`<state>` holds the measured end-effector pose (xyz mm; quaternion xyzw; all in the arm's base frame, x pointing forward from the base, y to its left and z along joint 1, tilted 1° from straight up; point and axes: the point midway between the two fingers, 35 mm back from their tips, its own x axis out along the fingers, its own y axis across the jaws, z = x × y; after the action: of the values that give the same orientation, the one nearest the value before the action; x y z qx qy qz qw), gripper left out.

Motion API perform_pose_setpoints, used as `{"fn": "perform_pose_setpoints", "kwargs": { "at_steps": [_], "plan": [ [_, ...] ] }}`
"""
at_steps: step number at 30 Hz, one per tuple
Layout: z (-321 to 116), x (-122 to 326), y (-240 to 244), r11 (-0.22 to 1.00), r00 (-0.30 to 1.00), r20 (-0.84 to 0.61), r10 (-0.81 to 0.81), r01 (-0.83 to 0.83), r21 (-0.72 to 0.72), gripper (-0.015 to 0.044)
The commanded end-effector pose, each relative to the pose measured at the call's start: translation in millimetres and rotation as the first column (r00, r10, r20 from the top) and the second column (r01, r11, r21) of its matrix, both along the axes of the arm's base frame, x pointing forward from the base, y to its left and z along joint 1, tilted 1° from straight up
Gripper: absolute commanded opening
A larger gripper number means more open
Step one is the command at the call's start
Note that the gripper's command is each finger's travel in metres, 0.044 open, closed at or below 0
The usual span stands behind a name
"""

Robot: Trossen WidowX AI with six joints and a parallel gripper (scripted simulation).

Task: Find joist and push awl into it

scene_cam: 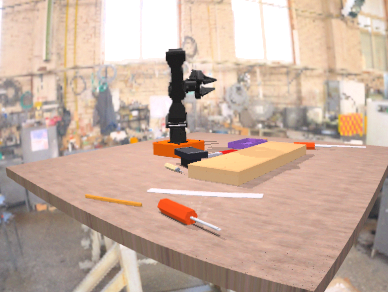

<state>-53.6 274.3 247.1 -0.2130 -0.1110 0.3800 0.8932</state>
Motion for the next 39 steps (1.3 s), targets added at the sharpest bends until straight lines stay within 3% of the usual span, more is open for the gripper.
{"fn": "perform_pose_setpoints", "kwargs": {
  "at_steps": [1, 12, 20, 30, 39],
  "plan": [
    [0.2, 1.1, 1.0, 1.000, 1.000, 0.001, -0.001, 0.001, 0.003, 0.0426],
    [-4.7, 114.8, 55.2, 0.963, 0.960, 0.179, -0.218, 0.240, -0.118, 0.0440],
    [-29.3, 228.5, 51.4, 0.862, 0.911, 0.214, -0.352, 0.405, -0.305, 0.0440],
    [-80.1, 358.4, -40.0, 0.657, 0.810, 0.081, -0.581, 0.525, -0.542, 0.0440],
    [-128.2, 413.4, -170.3, 0.487, 0.585, -0.142, -0.799, 0.489, -0.723, 0.0440]
  ]
}}
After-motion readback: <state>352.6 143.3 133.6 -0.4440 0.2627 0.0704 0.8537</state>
